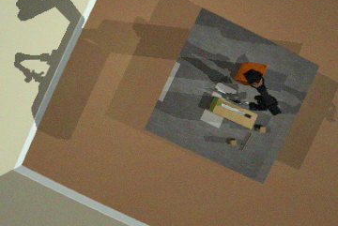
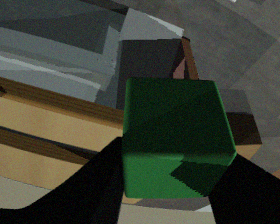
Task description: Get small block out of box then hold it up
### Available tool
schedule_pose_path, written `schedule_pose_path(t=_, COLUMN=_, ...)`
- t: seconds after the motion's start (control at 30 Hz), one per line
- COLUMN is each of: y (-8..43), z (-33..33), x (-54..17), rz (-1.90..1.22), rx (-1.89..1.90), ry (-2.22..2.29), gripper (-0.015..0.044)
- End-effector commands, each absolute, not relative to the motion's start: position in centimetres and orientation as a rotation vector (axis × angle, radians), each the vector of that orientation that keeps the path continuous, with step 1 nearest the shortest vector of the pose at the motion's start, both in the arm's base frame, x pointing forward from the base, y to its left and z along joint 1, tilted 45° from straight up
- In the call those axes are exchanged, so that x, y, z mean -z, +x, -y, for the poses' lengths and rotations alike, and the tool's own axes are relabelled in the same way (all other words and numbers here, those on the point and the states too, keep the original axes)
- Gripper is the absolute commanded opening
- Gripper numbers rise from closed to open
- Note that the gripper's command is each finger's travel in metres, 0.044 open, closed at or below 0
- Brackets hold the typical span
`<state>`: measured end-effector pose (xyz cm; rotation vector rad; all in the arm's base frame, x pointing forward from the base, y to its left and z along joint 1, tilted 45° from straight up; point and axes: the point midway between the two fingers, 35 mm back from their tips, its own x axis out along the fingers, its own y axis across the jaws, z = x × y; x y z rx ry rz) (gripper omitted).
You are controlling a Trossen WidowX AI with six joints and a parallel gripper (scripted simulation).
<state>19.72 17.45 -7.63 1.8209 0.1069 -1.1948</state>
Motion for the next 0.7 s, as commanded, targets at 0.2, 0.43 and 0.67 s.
schedule_pose_path(t=0.2, y=19.2, z=-17.6, x=5.2, rz=-0.237, rx=1.174, ry=1.741, gripper=0.0000)
schedule_pose_path(t=0.43, y=19.2, z=-17.6, x=5.2, rz=-0.237, rx=1.174, ry=1.741, gripper=0.0000)
schedule_pose_path(t=0.67, y=19.2, z=-17.6, x=5.2, rz=-0.237, rx=1.174, ry=1.741, gripper=0.0000)
